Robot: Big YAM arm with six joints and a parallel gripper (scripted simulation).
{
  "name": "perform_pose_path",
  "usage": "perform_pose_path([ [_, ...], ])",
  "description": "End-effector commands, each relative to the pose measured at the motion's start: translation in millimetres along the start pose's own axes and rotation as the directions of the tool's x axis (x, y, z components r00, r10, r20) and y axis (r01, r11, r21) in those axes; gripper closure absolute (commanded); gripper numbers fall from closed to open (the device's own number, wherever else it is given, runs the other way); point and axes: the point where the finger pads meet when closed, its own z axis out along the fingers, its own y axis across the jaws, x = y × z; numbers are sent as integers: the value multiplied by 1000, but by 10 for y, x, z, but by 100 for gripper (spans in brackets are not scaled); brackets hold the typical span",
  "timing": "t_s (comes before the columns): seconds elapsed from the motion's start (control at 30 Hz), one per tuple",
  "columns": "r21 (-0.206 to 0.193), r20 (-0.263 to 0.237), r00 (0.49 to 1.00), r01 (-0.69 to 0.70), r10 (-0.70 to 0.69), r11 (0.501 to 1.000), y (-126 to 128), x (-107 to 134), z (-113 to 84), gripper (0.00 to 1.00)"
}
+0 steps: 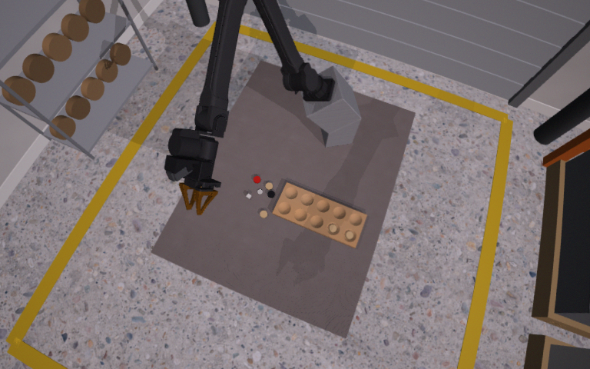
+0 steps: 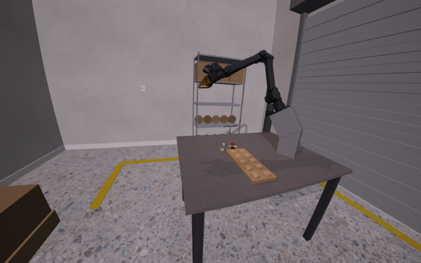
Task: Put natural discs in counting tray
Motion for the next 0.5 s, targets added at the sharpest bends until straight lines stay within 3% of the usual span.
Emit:
perform_pose_path([
  [0.0,-17,49,998,33,-32,999,111,-283,56,55],
  [0.03,-17,62,998,32,-31,999,108,-353,52,55],
  [0.07,-14,96,995,29,-28,999,81,-511,-84,55],
  [0.23,-9,76,997,30,-29,1000,53,-388,-71,55],
  [0.3,-13,42,999,32,-32,999,79,-231,61,55],
  [0.47,-11,60,998,30,-29,1000,65,-314,-8,55],
])
